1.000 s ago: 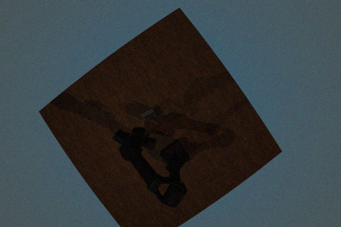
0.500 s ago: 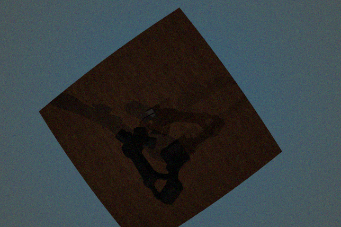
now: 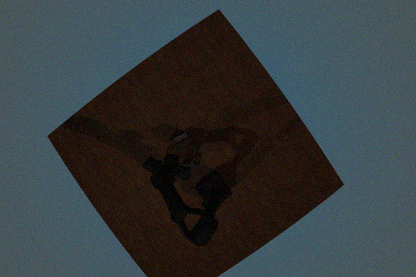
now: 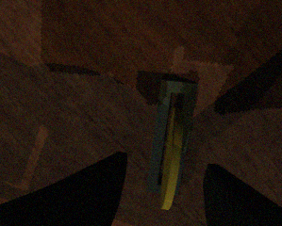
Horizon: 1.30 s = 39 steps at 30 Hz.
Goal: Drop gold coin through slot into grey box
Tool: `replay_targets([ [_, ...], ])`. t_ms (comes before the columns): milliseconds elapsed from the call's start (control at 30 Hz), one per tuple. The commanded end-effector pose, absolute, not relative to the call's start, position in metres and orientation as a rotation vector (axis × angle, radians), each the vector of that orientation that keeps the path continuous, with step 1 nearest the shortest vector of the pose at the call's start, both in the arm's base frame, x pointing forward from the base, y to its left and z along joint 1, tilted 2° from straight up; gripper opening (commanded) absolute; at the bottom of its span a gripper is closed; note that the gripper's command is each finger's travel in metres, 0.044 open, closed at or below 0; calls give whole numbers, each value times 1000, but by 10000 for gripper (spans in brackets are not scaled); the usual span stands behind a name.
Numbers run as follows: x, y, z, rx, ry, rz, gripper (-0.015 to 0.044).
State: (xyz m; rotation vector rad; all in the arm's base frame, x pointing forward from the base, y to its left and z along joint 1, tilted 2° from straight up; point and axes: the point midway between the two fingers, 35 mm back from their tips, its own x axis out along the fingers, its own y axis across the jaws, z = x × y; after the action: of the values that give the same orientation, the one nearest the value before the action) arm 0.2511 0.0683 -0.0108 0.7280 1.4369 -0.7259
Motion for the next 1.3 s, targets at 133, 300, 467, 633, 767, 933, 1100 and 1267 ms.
replay_targets([
  [133, 249, 69, -26, 731, 1446, -733, 161],
  [300, 248, 69, -34, 731, 1446, -733, 161],
  [467, 247, 69, -41, 730, 1446, -733, 161],
  [633, 247, 69, -41, 730, 1446, -733, 56],
  [767, 247, 69, -41, 730, 1446, -733, 0],
  [933, 247, 69, -41, 730, 1446, -733, 0],
  [1100, 248, 69, -39, 730, 1446, -733, 0],
  [1267, 250, 69, -28, 731, 1446, -733, 0],
])
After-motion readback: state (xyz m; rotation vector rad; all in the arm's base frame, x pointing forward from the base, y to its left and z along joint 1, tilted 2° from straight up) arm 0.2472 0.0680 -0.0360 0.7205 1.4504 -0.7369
